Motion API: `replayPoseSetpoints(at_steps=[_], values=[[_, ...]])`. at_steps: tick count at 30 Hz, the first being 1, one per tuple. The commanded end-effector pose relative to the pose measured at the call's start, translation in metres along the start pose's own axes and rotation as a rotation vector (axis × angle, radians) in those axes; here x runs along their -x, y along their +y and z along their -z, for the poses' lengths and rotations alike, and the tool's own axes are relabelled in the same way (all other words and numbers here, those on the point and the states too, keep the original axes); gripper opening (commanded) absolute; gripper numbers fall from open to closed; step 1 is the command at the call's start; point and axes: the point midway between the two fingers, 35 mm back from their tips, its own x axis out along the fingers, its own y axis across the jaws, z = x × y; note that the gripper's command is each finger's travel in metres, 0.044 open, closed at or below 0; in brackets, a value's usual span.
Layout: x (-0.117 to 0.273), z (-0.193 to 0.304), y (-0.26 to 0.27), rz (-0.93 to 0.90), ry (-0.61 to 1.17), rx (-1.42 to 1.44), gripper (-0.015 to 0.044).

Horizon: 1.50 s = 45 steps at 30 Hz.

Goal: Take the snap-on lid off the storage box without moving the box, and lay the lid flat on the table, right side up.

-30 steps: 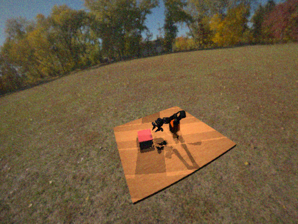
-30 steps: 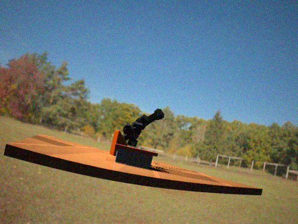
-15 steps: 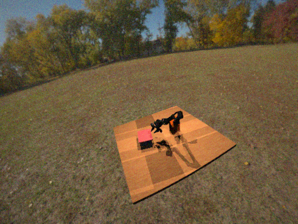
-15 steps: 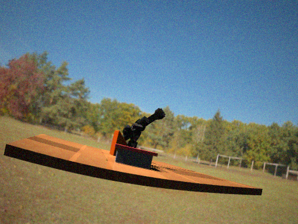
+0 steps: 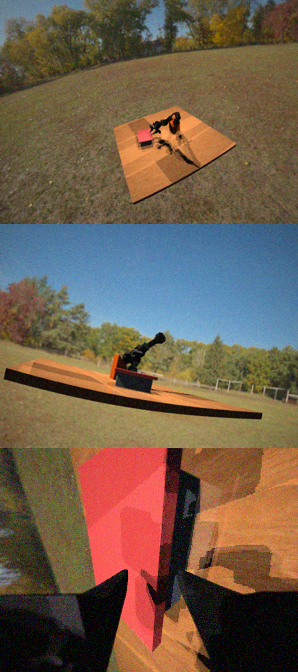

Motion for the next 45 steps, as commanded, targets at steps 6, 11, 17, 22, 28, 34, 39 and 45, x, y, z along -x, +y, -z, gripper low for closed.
replayPoseSetpoints(at_steps=[6,11,17,22,28,34,39,45], values=[[-0.015,0.000,-0.001,-0.002,0.001,-0.004,0.0235],[-0.020,0.000,-0.003,-0.003,0.001,-0.004,0.0235],[-0.020,0.000,-0.003,-0.003,0.001,-0.004,0.0136],[-0.020,0.000,-0.003,-0.003,0.001,-0.004,0.0103],[-0.020,0.000,-0.003,-0.003,0.001,-0.004,0.0000],[-0.020,0.000,-0.002,-0.001,0.002,-0.002,0.0000],[-0.019,0.000,-0.002,-0.001,0.002,-0.002,0.0000],[-0.018,0.000,-0.001,-0.001,0.002,-0.002,0.0000]])
